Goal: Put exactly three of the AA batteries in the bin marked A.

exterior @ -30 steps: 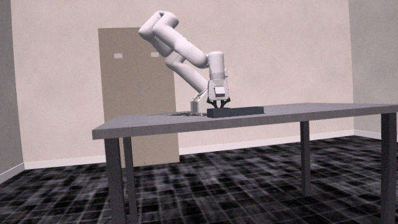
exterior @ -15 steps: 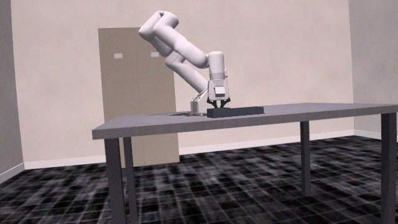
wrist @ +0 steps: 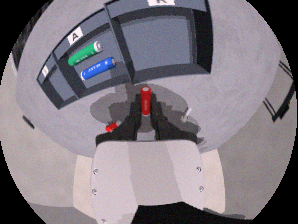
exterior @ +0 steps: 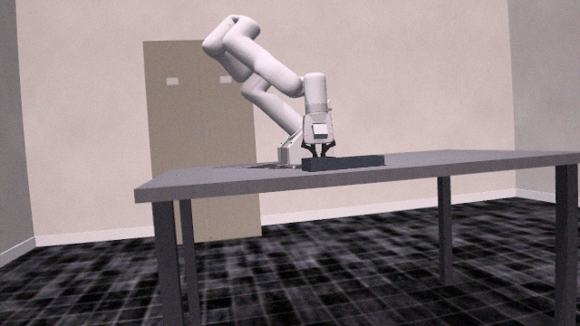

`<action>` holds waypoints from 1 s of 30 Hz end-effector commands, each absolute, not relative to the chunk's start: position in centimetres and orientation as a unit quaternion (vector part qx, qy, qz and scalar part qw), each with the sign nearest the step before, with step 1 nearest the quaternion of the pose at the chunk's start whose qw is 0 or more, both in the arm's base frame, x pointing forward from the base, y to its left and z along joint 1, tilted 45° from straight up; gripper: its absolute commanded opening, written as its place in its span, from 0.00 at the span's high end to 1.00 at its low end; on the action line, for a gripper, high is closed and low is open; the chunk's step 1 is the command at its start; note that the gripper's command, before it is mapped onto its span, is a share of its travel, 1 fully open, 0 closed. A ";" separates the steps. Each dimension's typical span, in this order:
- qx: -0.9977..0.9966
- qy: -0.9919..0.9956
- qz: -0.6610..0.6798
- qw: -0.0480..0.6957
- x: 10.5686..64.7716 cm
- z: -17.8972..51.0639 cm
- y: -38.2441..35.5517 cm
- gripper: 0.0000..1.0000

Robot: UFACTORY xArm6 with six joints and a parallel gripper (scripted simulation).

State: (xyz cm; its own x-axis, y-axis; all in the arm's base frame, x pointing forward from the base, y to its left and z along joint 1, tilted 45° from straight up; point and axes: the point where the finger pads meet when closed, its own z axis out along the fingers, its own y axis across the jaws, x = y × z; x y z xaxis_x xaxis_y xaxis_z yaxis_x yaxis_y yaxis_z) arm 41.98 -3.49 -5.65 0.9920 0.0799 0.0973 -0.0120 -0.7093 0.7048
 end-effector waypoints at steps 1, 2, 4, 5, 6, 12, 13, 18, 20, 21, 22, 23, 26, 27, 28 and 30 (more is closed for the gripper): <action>0.923 0.019 0.062 0.380 41.9 -4.4 -2.3 1.00; 0.923 0.019 0.062 0.380 41.9 -4.2 -2.0 1.00; 0.923 0.019 0.062 0.380 41.8 -3.7 -1.6 1.00; 0.923 0.019 0.062 0.380 41.8 -3.5 -1.3 1.00; 0.923 0.019 0.062 0.380 41.7 -3.3 -1.1 1.00; 0.923 0.019 0.062 0.380 41.5 -2.3 -0.2 1.00; 0.923 0.019 0.062 0.380 41.5 -2.1 0.1 1.00; 0.923 0.019 0.062 0.380 41.5 -1.9 0.3 1.00; 0.923 0.019 0.062 0.380 41.5 -1.9 0.3 1.00; 0.923 0.019 0.062 0.380 41.5 -1.9 0.3 1.00; 0.923 0.019 0.062 0.380 41.5 -1.9 0.3 1.00; 0.923 0.019 0.062 0.380 41.5 -1.9 0.3 1.00; 0.923 0.019 0.062 0.380 41.5 -1.9 0.3 1.00; 0.923 0.019 0.062 0.380 41.5 -1.9 0.3 1.00; 0.923 0.019 0.062 0.380 41.5 -1.9 0.3 1.00; 0.923 0.019 0.062 0.380 41.5 -1.9 0.3 1.00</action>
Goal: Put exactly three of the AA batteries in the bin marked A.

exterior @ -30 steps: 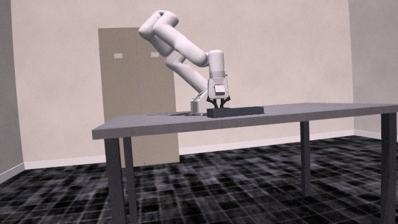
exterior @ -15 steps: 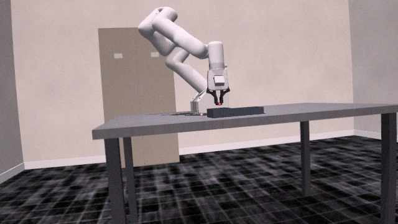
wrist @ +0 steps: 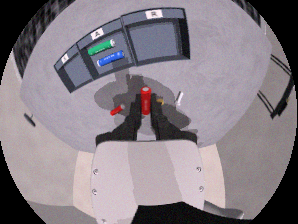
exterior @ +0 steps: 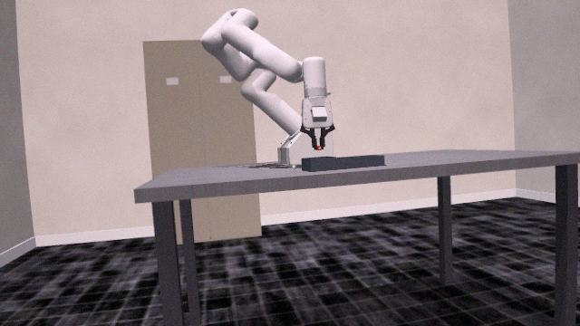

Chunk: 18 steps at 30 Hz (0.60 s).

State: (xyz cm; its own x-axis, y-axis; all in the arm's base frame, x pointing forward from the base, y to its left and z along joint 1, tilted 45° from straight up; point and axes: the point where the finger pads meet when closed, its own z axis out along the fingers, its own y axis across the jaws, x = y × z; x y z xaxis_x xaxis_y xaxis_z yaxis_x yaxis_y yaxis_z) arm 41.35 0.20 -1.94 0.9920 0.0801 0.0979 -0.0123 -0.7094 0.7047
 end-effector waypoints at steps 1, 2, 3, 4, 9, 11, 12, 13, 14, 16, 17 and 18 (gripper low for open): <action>0.923 0.019 0.062 0.380 41.5 -1.9 0.3 1.00; 0.923 0.019 0.062 0.380 41.5 -1.9 0.3 1.00; 0.923 0.019 0.062 0.380 41.5 -1.9 0.3 1.00; 0.923 0.019 0.062 0.380 41.9 -2.1 0.6 1.00; 0.920 -0.072 0.099 0.372 44.2 -3.3 2.2 1.00; 0.918 -0.095 0.108 0.369 45.1 -3.8 2.8 1.00; 0.918 -0.095 0.108 0.369 45.1 -3.8 2.8 1.00; 0.918 -0.095 0.108 0.369 45.1 -3.8 2.8 1.00; 0.914 -0.130 0.123 0.363 45.5 -4.0 3.2 1.00; 0.912 -0.149 0.130 0.359 46.4 -4.5 3.8 1.00; 0.910 -0.160 0.135 0.357 46.9 -4.7 4.1 1.00; 0.908 -0.172 0.139 0.355 47.3 -4.9 4.4 1.00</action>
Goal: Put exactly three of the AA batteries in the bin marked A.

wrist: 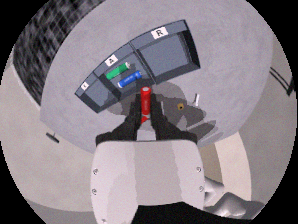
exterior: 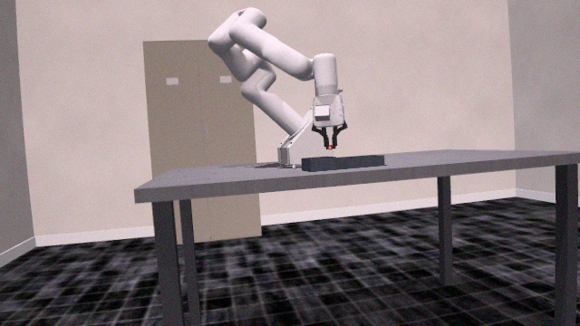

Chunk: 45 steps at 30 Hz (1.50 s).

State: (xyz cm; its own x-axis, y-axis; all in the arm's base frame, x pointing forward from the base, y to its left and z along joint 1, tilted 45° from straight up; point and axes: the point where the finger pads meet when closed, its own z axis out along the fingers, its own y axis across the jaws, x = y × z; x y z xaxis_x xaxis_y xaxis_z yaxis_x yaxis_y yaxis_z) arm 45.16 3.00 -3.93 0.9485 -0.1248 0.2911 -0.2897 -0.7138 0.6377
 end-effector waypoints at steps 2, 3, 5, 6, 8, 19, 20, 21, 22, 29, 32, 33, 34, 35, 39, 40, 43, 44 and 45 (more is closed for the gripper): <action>0.904 -0.196 0.149 0.350 48.2 -5.4 5.1 1.00; 0.901 -0.208 0.154 0.348 48.5 -5.6 5.3 1.00; 0.896 -0.232 0.163 0.342 48.5 -5.6 5.3 1.00; 0.893 -0.243 0.168 0.340 48.5 -5.6 5.3 1.00; 0.887 -0.266 0.177 0.334 48.5 -5.6 5.3 1.00; 0.842 -0.386 0.218 0.309 48.5 -5.6 5.3 1.00; 0.836 -0.397 0.221 0.306 48.5 -5.6 5.3 1.00; 0.831 -0.408 0.225 0.303 48.5 -5.6 5.3 1.00; 0.825 -0.419 0.229 0.301 48.5 -5.6 5.3 1.00; 0.796 -0.472 0.248 0.287 48.6 -5.5 5.3 1.00; 0.766 -0.518 0.266 0.273 48.5 -5.5 5.3 1.00; 0.760 -0.527 0.270 0.270 48.5 -5.5 5.3 1.00; 0.753 -0.536 0.274 0.267 48.5 -5.5 5.3 1.00; 0.746 -0.545 0.278 0.264 48.5 -5.5 5.3 1.00; 0.733 -0.561 0.286 0.258 48.5 -5.5 5.3 1.00; 0.733 -0.561 0.286 0.258 48.5 -5.5 5.3 1.00; 0.733 -0.561 0.286 0.258 48.5 -5.6 5.3 1.00; 0.733 -0.561 0.286 0.258 48.5 -5.6 5.3 1.00; 0.733 -0.561 0.286 0.258 48.5 -5.6 5.3 1.00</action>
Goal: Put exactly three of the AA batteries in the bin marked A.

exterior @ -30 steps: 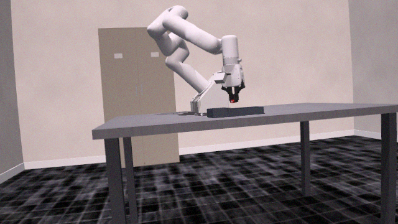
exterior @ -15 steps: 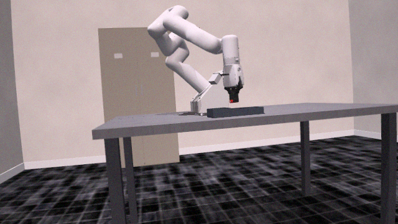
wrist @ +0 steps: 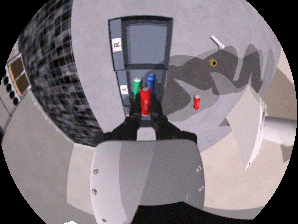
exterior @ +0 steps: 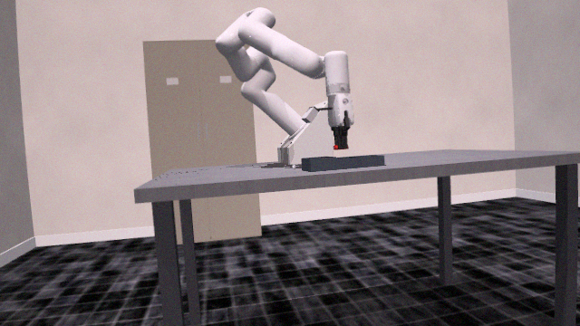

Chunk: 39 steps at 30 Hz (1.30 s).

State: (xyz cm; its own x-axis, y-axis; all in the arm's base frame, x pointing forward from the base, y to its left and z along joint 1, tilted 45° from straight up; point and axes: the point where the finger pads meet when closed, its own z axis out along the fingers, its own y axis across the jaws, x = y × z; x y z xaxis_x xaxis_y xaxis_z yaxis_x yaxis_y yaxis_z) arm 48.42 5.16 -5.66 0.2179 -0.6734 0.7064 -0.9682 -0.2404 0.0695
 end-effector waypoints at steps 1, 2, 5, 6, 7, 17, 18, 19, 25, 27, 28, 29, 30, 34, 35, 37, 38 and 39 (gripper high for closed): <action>0.733 -0.561 0.286 0.258 48.5 -5.6 5.3 1.00; 0.733 -0.561 0.286 0.258 48.5 -5.6 5.3 1.00; 0.733 -0.561 0.286 0.258 48.5 -5.6 5.3 1.00; 0.733 -0.561 0.286 0.258 48.5 -5.6 5.3 1.00; 0.733 -0.561 0.286 0.258 48.5 -5.6 5.3 1.00; 0.733 -0.561 0.286 0.258 48.7 -6.4 4.5 1.00; 0.733 -0.561 0.286 0.258 48.7 -6.4 4.5 1.00; 0.733 -0.561 0.286 0.258 48.7 -6.5 4.3 1.00; 0.733 -0.561 0.286 0.258 48.9 -7.4 3.5 1.00; 0.733 -0.561 0.286 0.258 48.9 -7.7 3.2 1.00; 0.733 -0.561 0.286 0.258 48.9 -7.7 3.2 1.00; 0.733 -0.561 0.286 0.258 48.9 -7.7 3.2 1.00; 0.733 -0.561 0.286 0.258 48.9 -7.7 3.2 1.00; 0.733 -0.561 0.286 0.258 48.9 -7.7 3.2 1.00; 0.733 -0.561 0.286 0.258 48.9 -7.7 3.2 1.00; 0.733 -0.561 0.286 0.258 48.9 -7.7 3.2 1.00; 0.733 -0.561 0.286 0.258 48.9 -7.7 3.2 1.00; 0.733 -0.561 0.286 0.258 48.9 -7.7 3.2 1.00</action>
